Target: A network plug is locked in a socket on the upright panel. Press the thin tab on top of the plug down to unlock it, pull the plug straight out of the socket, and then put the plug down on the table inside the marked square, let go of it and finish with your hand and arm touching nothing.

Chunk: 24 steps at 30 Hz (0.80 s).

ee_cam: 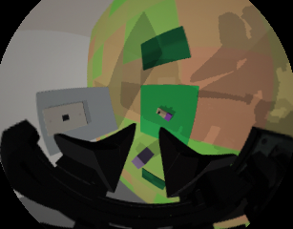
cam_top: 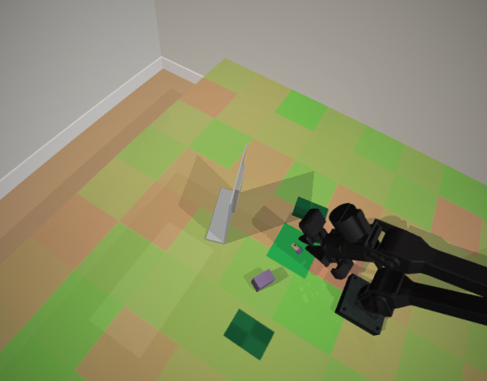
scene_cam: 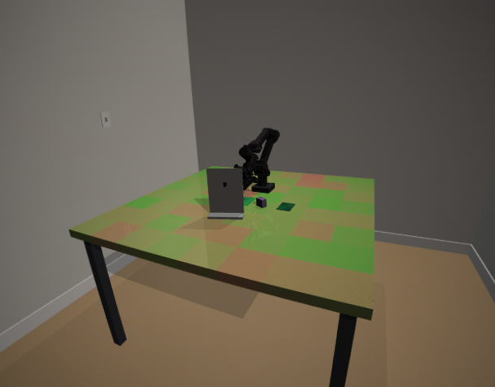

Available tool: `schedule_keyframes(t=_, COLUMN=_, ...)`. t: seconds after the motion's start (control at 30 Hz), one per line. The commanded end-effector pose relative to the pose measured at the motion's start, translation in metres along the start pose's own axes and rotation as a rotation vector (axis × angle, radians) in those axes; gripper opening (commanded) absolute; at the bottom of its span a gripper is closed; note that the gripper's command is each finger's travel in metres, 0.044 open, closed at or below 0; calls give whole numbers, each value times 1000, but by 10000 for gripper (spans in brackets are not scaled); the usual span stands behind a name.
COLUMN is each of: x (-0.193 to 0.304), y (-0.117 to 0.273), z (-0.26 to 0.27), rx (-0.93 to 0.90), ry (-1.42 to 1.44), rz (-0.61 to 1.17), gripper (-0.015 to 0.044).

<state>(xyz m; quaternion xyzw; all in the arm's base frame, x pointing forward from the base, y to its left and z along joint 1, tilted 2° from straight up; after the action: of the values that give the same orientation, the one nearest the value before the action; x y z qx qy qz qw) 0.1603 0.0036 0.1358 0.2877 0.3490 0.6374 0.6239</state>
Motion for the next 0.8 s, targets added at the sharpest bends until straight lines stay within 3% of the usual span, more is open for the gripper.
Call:
schedule_keyframes(t=0.0, x=0, y=5, z=4, rx=-5, ry=-3, rz=-3, gripper=156)
schedule_keyframes(t=0.77, x=-1, y=31, z=20, rx=-4, ry=-3, rz=-3, gripper=156)
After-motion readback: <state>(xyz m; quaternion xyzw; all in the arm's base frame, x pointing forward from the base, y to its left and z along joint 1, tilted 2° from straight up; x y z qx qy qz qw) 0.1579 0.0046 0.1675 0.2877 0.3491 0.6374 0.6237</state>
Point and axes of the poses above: the point midway between the two fingers, 35 mm back from their tips, its own y axis back along the fingers, its own z axis across the jaws, x = y × z, the point moved 8 cm from there along y, back along the fingers, and after that the axes turned 4 degrees about y, right-handed, at the moved point
